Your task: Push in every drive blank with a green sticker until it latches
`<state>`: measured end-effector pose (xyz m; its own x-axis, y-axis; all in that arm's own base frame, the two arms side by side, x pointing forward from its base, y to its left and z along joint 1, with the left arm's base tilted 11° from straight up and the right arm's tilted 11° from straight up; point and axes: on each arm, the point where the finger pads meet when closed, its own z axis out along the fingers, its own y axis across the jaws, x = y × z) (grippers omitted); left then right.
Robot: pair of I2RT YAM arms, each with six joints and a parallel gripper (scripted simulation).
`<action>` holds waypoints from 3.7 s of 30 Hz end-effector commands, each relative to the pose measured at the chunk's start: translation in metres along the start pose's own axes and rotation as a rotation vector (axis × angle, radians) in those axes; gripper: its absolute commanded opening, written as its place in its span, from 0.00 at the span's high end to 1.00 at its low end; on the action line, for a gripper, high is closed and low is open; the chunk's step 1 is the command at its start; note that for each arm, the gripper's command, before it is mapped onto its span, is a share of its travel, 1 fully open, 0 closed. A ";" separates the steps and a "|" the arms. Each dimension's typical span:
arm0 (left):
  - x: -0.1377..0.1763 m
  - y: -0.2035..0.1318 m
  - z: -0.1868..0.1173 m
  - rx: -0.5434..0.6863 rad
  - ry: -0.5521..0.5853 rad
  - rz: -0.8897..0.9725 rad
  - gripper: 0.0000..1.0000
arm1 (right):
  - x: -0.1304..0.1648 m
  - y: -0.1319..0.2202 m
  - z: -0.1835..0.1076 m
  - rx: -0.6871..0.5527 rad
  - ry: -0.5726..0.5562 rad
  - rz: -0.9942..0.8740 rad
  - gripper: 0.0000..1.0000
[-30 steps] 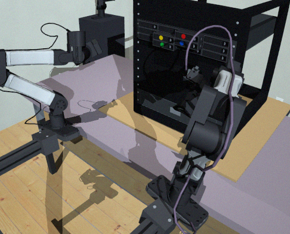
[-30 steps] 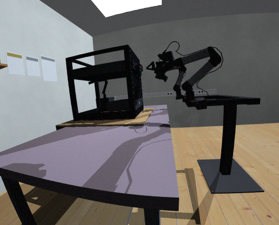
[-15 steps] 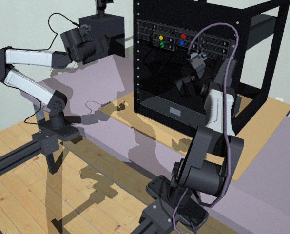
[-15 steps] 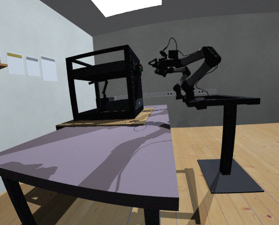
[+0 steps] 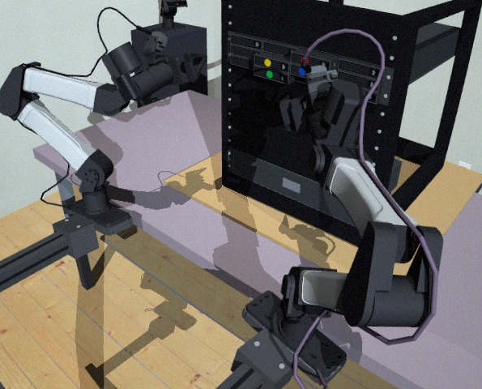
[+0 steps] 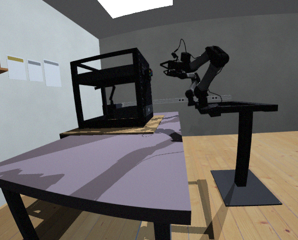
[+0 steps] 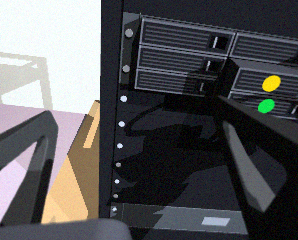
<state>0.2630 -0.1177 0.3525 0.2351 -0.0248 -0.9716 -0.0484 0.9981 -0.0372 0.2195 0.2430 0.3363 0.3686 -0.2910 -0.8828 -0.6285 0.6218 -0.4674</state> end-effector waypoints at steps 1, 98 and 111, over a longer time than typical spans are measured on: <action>-0.032 -0.028 0.006 0.101 -0.088 0.024 0.00 | -0.017 -0.032 0.010 0.278 -0.030 0.062 0.00; -0.018 -0.156 -0.012 0.653 -0.085 0.684 1.00 | -0.126 -0.077 -0.049 -0.087 -0.063 0.411 0.00; 0.006 -0.153 0.014 0.396 -0.030 1.186 1.00 | -0.128 -0.039 -0.029 -0.112 0.058 0.396 0.00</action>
<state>0.2748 -0.2793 0.3441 0.3669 0.7850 -0.4992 0.2080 0.4538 0.8665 0.1678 0.2341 0.4731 0.0777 -0.0255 -0.9966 -0.8403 0.5363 -0.0792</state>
